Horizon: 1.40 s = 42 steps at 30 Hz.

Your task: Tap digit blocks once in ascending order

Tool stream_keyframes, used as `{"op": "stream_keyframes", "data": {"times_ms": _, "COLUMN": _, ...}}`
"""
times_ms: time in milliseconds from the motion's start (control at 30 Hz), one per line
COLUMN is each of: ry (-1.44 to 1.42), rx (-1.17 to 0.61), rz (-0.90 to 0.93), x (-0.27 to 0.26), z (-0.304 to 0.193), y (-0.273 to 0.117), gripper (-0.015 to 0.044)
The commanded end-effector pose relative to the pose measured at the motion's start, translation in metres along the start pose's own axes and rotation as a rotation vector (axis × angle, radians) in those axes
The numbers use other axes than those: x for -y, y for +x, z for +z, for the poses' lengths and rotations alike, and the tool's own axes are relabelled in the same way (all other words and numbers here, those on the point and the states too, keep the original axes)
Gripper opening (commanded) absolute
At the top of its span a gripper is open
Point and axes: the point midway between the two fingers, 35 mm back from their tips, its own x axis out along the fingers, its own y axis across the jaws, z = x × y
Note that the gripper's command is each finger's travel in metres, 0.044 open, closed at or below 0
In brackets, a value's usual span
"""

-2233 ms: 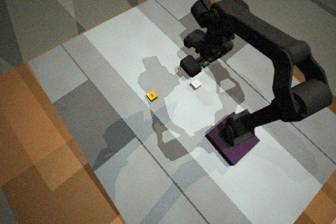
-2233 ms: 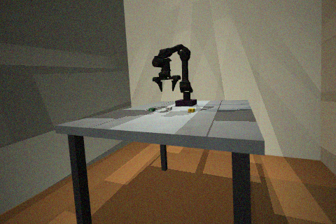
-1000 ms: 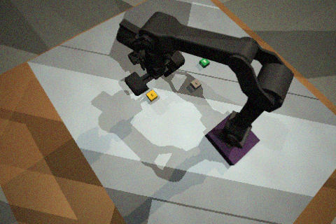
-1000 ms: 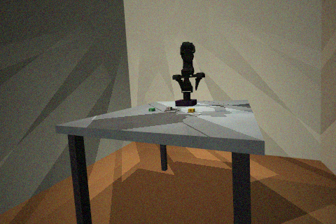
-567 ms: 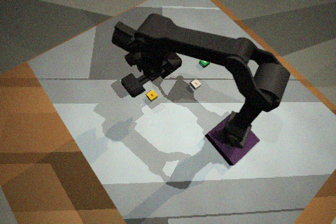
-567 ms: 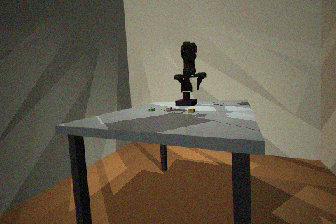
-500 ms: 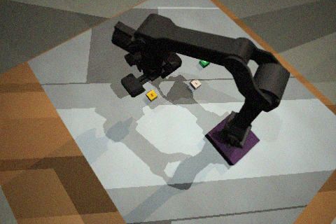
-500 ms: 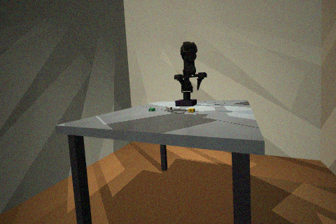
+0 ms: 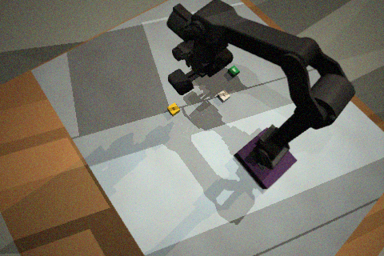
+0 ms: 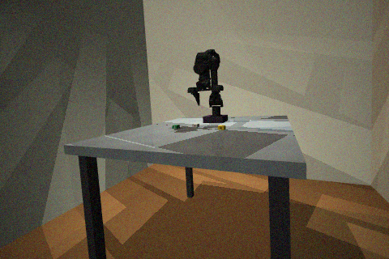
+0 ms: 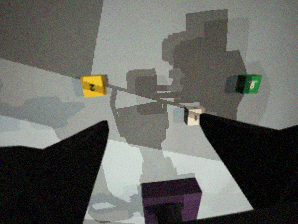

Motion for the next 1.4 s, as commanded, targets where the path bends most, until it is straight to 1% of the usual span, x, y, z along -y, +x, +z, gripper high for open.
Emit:
{"op": "stream_keyframes", "data": {"times_ms": 0, "ry": 0.000, "rx": -0.002, "rz": -0.004, "x": 0.060, "z": -0.028, "y": 0.001, "gripper": 0.0400}}
{"op": "stream_keyframes", "data": {"times_ms": 100, "ry": 0.000, "rx": -0.004, "rz": -0.006, "x": 0.088, "z": -0.047, "y": 0.002, "gripper": 0.0400}}
{"op": "stream_keyframes", "data": {"times_ms": 333, "ry": 0.000, "rx": -0.004, "rz": -0.006, "x": 0.089, "z": -0.048, "y": 0.003, "gripper": 0.0400}}
{"op": "stream_keyframes", "data": {"times_ms": 400, "ry": 0.000, "rx": -0.004, "rz": -0.006, "x": 0.090, "z": -0.047, "y": 0.014, "gripper": 0.0348}}
{"op": "stream_keyframes", "data": {"times_ms": 500, "ry": 0.000, "rx": -0.004, "rz": -0.006, "x": 0.090, "z": -0.046, "y": 0.060, "gripper": 0.0269}}
{"op": "stream_keyframes", "data": {"times_ms": 567, "ry": 0.000, "rx": -0.004, "rz": -0.006, "x": 0.090, "z": -0.048, "y": 0.081, "gripper": 0.0216}}
{"op": "stream_keyframes", "data": {"times_ms": 800, "ry": 0.000, "rx": -0.004, "rz": -0.006, "x": 0.090, "z": -0.049, "y": 0.084, "gripper": 0.0032}}
{"op": "stream_keyframes", "data": {"times_ms": 833, "ry": 0.000, "rx": -0.004, "rz": -0.006, "x": 0.090, "z": -0.049, "y": 0.084, "gripper": 0.0020}}
{"op": "stream_keyframes", "data": {"times_ms": 1233, "ry": 0.000, "rx": -0.004, "rz": -0.006, "x": 0.090, "z": -0.049, "y": 0.084, "gripper": 0.0020}}
{"op": "stream_keyframes", "data": {"times_ms": 1367, "ry": 0.000, "rx": -0.004, "rz": -0.006, "x": 0.090, "z": -0.049, "y": 0.089, "gripper": 0.0020}}
